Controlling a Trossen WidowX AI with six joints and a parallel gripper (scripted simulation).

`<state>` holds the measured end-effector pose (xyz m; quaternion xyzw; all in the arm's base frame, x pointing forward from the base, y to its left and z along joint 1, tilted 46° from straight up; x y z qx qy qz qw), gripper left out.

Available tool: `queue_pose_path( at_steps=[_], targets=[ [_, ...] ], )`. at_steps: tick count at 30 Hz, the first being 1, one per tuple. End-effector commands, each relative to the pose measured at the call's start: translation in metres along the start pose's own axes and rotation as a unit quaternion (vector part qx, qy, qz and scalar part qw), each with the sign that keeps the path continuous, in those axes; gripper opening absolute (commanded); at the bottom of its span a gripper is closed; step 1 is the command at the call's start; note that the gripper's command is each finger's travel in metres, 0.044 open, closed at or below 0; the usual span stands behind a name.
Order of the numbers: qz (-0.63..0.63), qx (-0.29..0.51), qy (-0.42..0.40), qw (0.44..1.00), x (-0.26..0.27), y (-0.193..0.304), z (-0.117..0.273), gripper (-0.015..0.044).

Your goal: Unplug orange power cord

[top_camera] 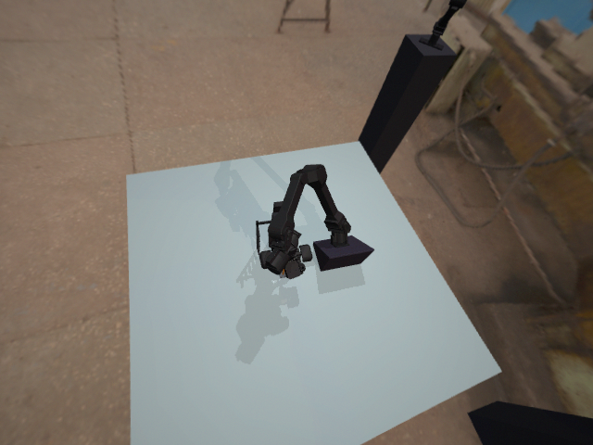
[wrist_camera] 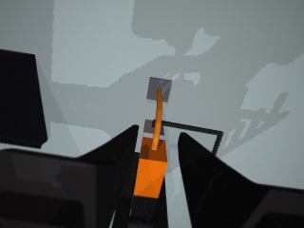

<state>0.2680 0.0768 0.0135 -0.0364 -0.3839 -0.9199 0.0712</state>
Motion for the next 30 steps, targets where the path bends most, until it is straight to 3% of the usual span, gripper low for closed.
queue_pose_path(
  at_steps=[1, 30],
  targets=[
    [0.003, 0.002, 0.001, 1.0, 0.001, 0.009, 0.0, 0.016],
    [0.003, 0.004, 0.0, 1.0, 0.007, 0.038, -0.002, 0.016]
  ],
)
Point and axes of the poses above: the point midway between the two fingers, 35 mm back from their tips, its own z axis back along the fingers, its own x axis across the jaws, y = z × x, the point moved 1 cm from there along z, back along the fingers, and after that the axes turned 12 degrees about z, right-handed, at the moved point
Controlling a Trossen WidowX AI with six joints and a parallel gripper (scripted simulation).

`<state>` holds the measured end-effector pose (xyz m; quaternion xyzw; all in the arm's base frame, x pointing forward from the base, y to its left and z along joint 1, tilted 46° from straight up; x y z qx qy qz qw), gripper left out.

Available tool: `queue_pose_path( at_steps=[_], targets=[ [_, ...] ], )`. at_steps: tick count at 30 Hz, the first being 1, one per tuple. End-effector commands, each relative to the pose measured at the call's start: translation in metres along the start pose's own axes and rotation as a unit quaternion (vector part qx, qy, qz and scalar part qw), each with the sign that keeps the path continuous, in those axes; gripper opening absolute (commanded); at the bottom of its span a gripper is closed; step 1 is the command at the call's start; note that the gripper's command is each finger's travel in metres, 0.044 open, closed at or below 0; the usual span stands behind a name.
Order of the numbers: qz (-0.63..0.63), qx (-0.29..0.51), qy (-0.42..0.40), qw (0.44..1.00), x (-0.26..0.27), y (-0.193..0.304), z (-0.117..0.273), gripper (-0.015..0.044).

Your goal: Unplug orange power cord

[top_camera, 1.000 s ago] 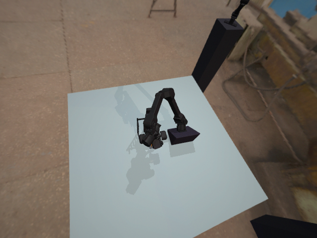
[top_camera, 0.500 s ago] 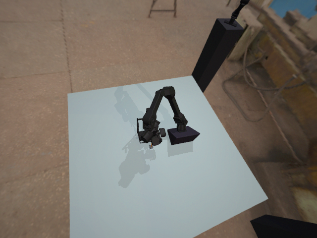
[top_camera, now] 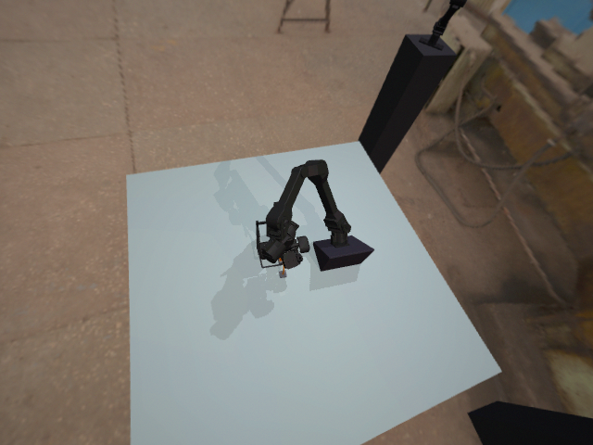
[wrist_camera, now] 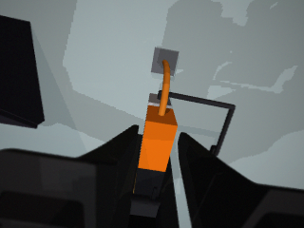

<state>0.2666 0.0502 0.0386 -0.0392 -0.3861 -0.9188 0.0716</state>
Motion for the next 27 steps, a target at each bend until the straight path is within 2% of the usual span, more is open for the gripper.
queue_pose_path(
  at_steps=[1, 10, 15, 19, 27],
  targets=[
    [0.001, 0.001, 0.003, 1.0, 0.0003, 0.0023, -0.0019, 0.016],
    [0.001, 0.002, 0.003, 1.0, 0.0003, 0.0024, -0.0106, 0.016],
    [-0.001, 0.0, 0.001, 1.0, -0.0002, 0.0014, -0.0082, 0.0029],
    [-0.001, 0.0, 0.001, 1.0, -0.0002, 0.0014, -0.0082, 0.0002],
    [-0.001, -0.001, 0.001, 1.0, -0.0014, -0.0023, -0.008, 0.0]
  ],
)
Point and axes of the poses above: the point midway between the two fingers, 35 mm back from their tips, its own z axis back along the fingers, its own x axis across the jaws, y = z × x, the point moved 1 cm from there along z, back along the fingers, and after that the axes turned 12 degrees about z, right-handed, at the moved point
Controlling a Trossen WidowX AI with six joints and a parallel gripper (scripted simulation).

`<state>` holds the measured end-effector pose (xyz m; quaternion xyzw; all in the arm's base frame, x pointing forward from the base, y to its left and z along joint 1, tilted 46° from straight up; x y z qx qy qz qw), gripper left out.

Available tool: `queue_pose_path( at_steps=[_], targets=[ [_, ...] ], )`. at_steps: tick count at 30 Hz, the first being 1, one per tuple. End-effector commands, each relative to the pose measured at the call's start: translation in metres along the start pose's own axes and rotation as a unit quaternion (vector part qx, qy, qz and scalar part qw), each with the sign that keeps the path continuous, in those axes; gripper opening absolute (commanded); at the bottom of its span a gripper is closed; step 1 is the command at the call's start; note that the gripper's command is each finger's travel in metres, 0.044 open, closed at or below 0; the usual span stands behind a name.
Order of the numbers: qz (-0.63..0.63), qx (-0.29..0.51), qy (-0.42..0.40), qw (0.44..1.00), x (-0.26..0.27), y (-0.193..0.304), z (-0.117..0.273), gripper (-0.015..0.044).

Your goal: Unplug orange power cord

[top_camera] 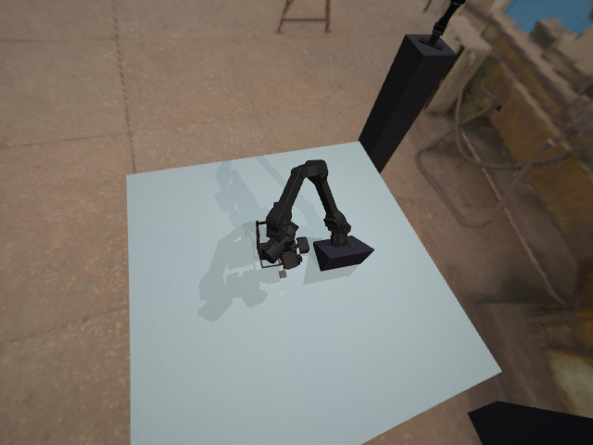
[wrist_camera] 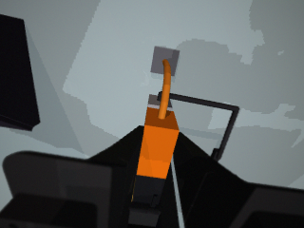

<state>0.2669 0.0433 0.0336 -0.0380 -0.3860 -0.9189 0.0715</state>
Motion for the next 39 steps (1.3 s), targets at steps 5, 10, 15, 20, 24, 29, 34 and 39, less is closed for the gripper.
queue_pose_path(
  at_steps=[5, 10, 15, 20, 24, 29, 34, 39],
  targets=[
    [0.0, -0.001, 0.0, 1.0, -0.004, -0.011, 0.001, 0.0],
    [0.0, -0.001, 0.001, 1.0, -0.006, -0.019, 0.001, 0.0],
    [0.001, -0.001, 0.001, 1.0, -0.008, -0.027, 0.002, 0.0],
    [0.001, -0.002, 0.002, 1.0, -0.009, -0.035, 0.002, 0.0],
    [0.001, -0.002, 0.002, 1.0, -0.01, -0.041, 0.003, 0.0],
    [0.001, -0.002, 0.002, 1.0, -0.011, -0.049, 0.005, 0.0],
    [0.001, -0.002, 0.004, 1.0, -0.009, -0.04, 0.004, 0.0131],
    [0.001, -0.002, 0.004, 1.0, -0.009, -0.04, 0.004, 0.016]
  ],
)
Point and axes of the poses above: the point midway between the two fingers, 35 mm back from their tips, its own z axis back along the fingers, its own x axis across the jaws, y = z × x, the point moved 1 cm from there along z, back along the fingers, and after that the axes turned 12 degrees about z, right-handed, at the moved point
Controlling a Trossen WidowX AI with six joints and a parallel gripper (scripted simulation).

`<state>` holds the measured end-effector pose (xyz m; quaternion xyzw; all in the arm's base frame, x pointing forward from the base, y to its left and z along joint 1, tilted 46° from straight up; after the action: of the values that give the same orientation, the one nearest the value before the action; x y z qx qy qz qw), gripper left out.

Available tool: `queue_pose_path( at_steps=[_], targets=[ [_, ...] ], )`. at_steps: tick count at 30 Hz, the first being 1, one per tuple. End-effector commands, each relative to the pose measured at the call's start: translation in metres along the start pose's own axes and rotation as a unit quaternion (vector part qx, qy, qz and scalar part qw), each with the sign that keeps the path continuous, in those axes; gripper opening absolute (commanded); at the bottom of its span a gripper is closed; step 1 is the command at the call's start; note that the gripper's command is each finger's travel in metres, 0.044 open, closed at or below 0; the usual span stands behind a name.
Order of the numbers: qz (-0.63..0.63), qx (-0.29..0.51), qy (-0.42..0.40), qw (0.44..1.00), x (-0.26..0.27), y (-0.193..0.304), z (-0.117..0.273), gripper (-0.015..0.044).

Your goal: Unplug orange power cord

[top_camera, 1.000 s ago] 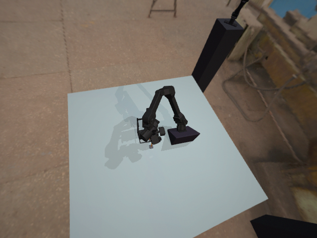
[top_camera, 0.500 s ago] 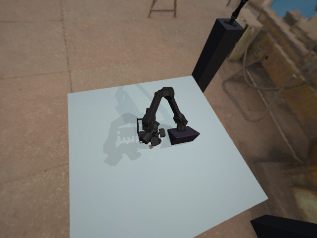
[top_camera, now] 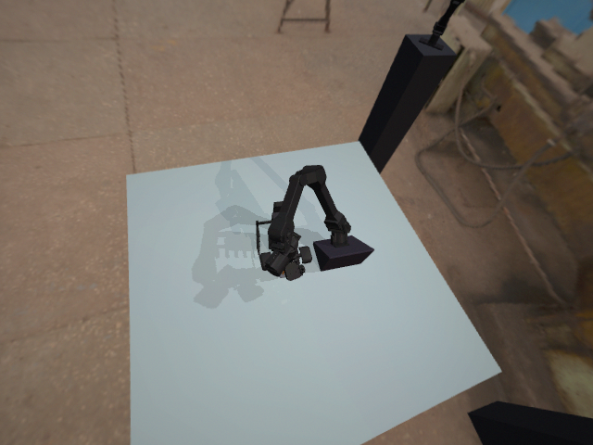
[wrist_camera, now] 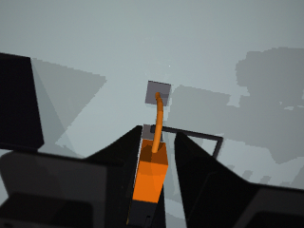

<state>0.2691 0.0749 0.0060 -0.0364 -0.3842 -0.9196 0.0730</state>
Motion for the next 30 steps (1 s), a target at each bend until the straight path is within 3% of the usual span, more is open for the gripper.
queue_pose_path(
  at_steps=[1, 30],
  targets=[
    [0.0, 0.0, 0.001, 1.0, 0.0, 0.001, 0.001, 0.016],
    [0.001, 0.002, 0.0, 1.0, 0.005, 0.026, 0.007, 0.016]
  ],
)
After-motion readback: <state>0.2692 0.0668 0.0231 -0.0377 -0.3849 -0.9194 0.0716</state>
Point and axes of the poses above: the point midway between the two fingers, 35 mm back from their tips, its own z axis back along the fingers, its own x axis across the jaws, y = z × x, the point moved 1 cm from there along z, back along the fingers, and after that the axes turned 12 degrees about z, right-handed, at the moved point
